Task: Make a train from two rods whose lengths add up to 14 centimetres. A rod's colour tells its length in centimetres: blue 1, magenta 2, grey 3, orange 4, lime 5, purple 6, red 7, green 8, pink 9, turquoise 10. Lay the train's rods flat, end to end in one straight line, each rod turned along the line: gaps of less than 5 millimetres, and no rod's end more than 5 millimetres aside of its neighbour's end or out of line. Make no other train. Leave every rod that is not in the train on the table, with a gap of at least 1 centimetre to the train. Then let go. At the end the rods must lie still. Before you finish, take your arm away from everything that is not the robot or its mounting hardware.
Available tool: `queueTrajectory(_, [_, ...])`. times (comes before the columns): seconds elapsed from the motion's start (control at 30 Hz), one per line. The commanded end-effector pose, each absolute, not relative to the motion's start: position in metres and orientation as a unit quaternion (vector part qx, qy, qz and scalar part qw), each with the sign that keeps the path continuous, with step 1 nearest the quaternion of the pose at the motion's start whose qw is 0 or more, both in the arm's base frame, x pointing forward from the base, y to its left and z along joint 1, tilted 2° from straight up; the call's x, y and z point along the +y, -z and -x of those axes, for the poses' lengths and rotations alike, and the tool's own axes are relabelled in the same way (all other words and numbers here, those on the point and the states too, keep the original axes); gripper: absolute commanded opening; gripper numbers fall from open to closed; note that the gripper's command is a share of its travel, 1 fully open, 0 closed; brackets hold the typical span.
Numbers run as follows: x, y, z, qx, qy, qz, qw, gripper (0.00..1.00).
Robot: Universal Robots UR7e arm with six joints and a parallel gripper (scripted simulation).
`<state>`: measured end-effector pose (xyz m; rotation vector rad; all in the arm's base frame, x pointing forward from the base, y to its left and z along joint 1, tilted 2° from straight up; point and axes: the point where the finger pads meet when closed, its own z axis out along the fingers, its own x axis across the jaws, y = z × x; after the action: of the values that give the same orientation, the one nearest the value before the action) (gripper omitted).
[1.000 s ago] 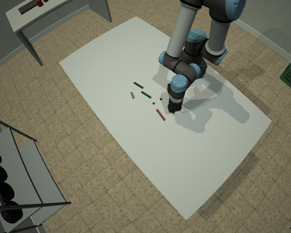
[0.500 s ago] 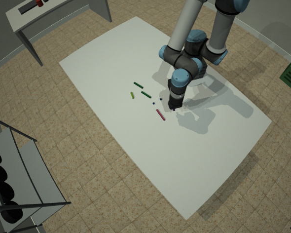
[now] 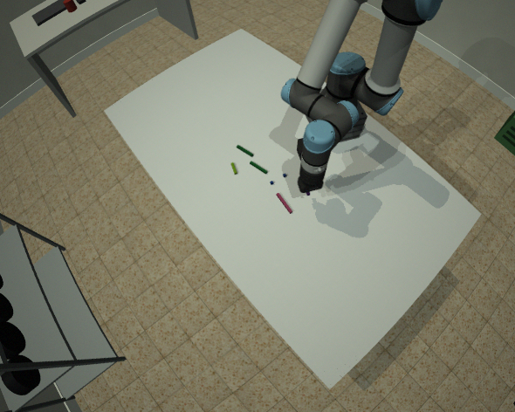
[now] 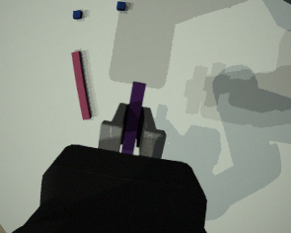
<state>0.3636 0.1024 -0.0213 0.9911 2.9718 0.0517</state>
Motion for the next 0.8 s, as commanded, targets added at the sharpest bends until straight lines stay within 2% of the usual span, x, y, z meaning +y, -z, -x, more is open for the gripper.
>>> queueTrajectory(0.0, [0.101, 0.021, -0.365, 0.949, -0.017, -0.315, 0.005, 0.24])
queueTrajectory(0.43, [0.021, 0.023, -0.397, 0.963, -0.016, -0.270, 0.006, 0.24])
queueTrajectory(0.77, [-0.089, 0.025, -0.414, 0.977, -0.016, -0.210, 0.007, 0.24])
